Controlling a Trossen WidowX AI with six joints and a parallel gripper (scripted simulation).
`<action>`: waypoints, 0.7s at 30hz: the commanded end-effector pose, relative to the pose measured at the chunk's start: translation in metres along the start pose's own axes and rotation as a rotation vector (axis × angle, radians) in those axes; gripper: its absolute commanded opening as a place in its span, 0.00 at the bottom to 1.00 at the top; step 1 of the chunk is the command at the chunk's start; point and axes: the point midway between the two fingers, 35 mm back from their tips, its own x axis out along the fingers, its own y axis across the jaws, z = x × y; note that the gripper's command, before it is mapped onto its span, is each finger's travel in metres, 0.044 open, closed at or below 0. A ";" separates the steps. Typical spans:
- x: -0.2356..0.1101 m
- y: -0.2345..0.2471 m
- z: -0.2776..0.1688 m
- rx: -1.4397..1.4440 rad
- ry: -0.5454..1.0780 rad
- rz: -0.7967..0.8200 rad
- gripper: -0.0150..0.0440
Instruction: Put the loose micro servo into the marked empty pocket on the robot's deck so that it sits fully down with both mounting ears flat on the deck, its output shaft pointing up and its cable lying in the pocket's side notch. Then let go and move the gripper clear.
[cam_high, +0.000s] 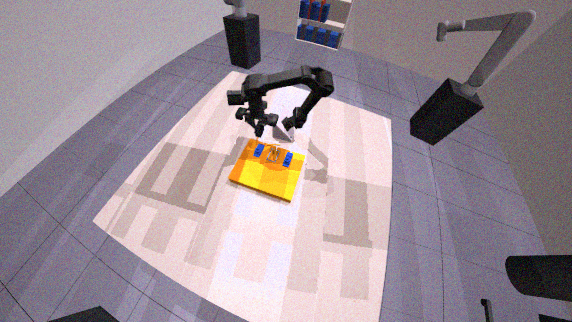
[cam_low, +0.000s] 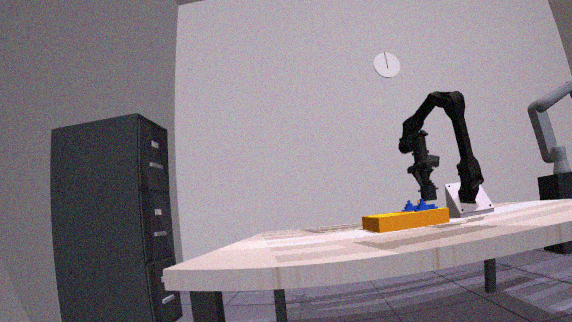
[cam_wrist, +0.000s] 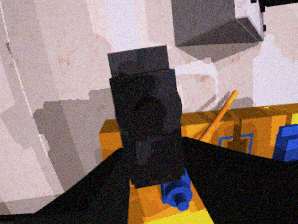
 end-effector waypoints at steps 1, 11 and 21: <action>-0.001 -0.019 -0.003 0.001 0.004 0.005 0.25; -0.001 -0.064 -0.007 0.001 0.003 0.001 0.25; -0.001 -0.104 -0.010 0.001 0.003 -0.002 0.25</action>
